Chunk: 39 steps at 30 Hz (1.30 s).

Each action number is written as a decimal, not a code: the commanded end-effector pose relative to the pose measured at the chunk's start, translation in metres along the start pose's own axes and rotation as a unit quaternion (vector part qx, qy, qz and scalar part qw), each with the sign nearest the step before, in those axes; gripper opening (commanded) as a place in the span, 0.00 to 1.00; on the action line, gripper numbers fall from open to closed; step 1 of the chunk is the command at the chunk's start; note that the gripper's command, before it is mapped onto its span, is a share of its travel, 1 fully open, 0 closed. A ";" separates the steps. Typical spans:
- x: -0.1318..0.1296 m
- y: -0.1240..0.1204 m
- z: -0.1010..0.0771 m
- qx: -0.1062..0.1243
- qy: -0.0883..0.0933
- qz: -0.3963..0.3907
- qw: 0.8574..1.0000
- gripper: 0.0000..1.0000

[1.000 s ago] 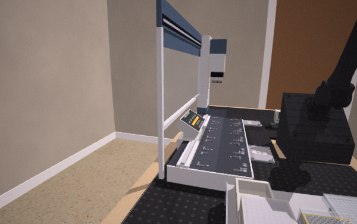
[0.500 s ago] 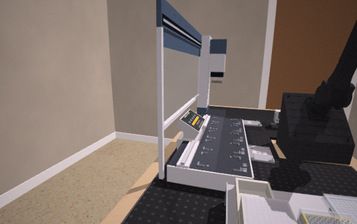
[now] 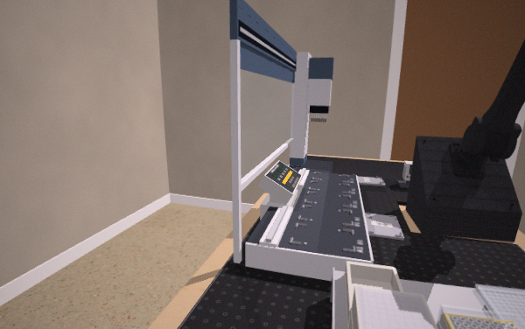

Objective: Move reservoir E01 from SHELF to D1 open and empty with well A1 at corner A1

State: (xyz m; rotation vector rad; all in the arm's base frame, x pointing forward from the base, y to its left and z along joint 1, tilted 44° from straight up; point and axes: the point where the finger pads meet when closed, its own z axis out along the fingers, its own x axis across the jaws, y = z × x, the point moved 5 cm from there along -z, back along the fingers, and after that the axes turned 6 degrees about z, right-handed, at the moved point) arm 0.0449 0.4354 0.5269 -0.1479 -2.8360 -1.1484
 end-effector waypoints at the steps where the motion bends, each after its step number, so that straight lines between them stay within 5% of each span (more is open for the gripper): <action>1: -0.020 0.017 -0.023 -0.025 -0.011 -0.012 1.000 1.00; 11: -0.060 0.023 -0.025 -0.026 -0.013 -0.014 0.999 1.00; 12: -0.058 0.023 -0.050 -0.048 -0.016 -0.019 0.999 1.00; 15: -0.078 0.025 -0.023 -0.024 -0.014 -0.014 1.000 1.00; 39: -0.071 0.019 -0.025 -0.026 -0.011 -0.014 0.999 1.00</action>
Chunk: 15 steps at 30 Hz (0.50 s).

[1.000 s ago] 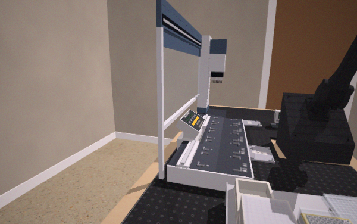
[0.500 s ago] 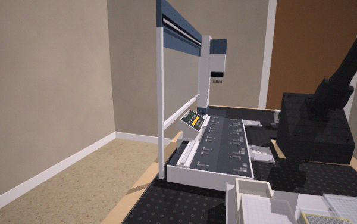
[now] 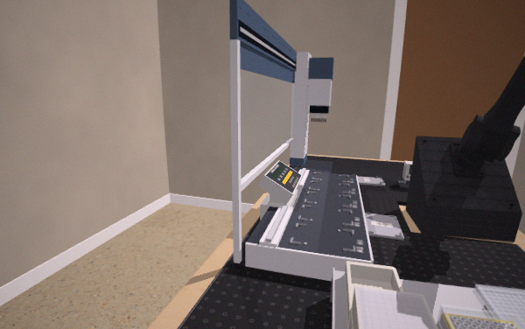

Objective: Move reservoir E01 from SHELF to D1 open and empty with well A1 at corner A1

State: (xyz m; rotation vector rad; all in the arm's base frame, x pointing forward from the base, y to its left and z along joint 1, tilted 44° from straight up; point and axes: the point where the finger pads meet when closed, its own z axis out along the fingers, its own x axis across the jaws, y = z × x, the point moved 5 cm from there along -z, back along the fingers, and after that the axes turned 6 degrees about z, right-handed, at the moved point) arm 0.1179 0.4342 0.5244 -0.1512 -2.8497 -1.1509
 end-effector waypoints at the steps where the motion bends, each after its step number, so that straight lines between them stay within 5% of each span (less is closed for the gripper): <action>1: 0.001 0.013 -0.023 -0.027 -0.005 -0.012 1.000 1.00; 11: 0.001 0.013 -0.023 -0.027 -0.005 -0.012 1.000 1.00; 15: -0.026 0.020 -0.022 -0.024 -0.008 -0.012 1.000 1.00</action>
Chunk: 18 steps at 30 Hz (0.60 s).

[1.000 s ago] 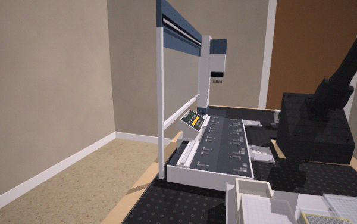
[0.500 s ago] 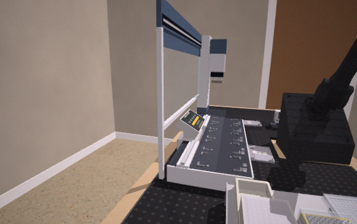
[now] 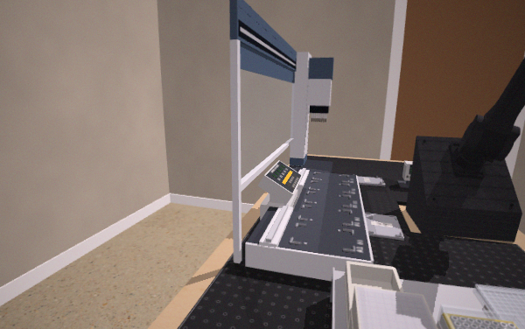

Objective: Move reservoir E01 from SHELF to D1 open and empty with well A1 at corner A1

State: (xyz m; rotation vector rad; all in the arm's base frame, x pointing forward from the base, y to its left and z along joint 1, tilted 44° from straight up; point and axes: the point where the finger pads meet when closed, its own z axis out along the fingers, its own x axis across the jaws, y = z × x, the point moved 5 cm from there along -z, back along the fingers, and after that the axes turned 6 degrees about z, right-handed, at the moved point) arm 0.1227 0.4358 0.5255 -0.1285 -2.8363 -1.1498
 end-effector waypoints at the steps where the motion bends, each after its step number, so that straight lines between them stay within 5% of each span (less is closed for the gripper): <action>1: -0.026 0.018 -0.022 -0.023 -0.018 -0.008 1.000 1.00; 18: -0.102 0.024 -0.024 -0.021 -0.021 -0.009 1.000 1.00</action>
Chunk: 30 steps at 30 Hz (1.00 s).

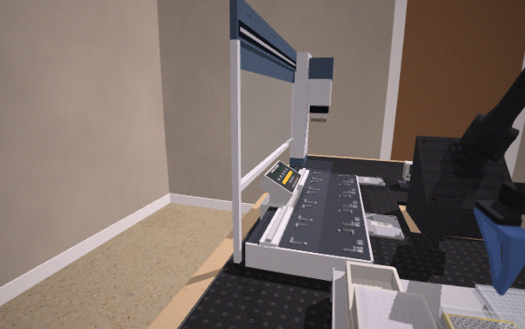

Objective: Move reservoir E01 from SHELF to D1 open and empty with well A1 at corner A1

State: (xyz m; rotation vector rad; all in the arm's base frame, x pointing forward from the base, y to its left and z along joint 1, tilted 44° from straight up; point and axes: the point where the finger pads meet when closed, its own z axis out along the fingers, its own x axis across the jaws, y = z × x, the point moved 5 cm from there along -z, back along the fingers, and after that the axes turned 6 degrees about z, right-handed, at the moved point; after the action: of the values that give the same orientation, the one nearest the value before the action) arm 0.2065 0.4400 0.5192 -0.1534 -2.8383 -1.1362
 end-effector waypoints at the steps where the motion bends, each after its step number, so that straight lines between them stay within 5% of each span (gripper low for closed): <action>1: -0.024 0.017 -0.028 -0.025 -0.019 -0.017 0.999 1.00; 30: -0.017 0.014 -0.029 -0.027 -0.016 -0.019 0.999 1.00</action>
State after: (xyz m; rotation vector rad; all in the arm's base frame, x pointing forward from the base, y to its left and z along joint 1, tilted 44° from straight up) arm 0.2298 0.4374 0.5187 -0.1619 -2.8510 -1.1430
